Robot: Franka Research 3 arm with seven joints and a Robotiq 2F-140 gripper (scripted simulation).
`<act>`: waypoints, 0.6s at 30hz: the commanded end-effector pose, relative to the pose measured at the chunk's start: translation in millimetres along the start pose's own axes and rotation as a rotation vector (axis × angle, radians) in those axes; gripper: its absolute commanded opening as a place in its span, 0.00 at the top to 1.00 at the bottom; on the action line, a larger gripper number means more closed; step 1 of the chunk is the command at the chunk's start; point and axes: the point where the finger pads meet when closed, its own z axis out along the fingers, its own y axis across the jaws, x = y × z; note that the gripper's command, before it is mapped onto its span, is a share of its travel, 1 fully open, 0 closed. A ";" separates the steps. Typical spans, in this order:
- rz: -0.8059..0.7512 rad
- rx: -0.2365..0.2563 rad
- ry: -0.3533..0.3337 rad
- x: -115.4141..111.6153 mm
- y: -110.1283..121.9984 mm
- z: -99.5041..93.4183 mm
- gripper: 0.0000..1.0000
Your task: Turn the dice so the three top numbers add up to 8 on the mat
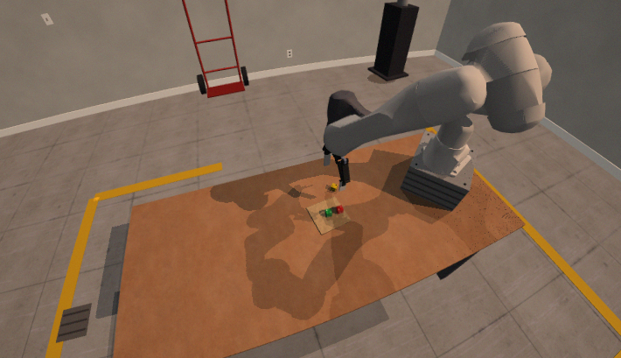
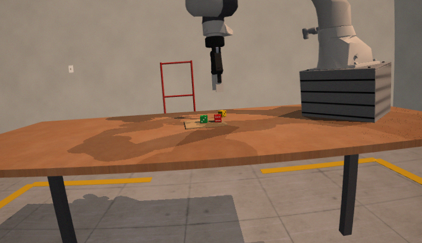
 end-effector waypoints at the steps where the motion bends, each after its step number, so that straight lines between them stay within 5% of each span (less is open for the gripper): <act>1: 0.173 0.000 0.011 1.8 0.0 0.3 0.00; 18: 0.456 0.001 0.007 6.9 -6.8 -0.2 0.00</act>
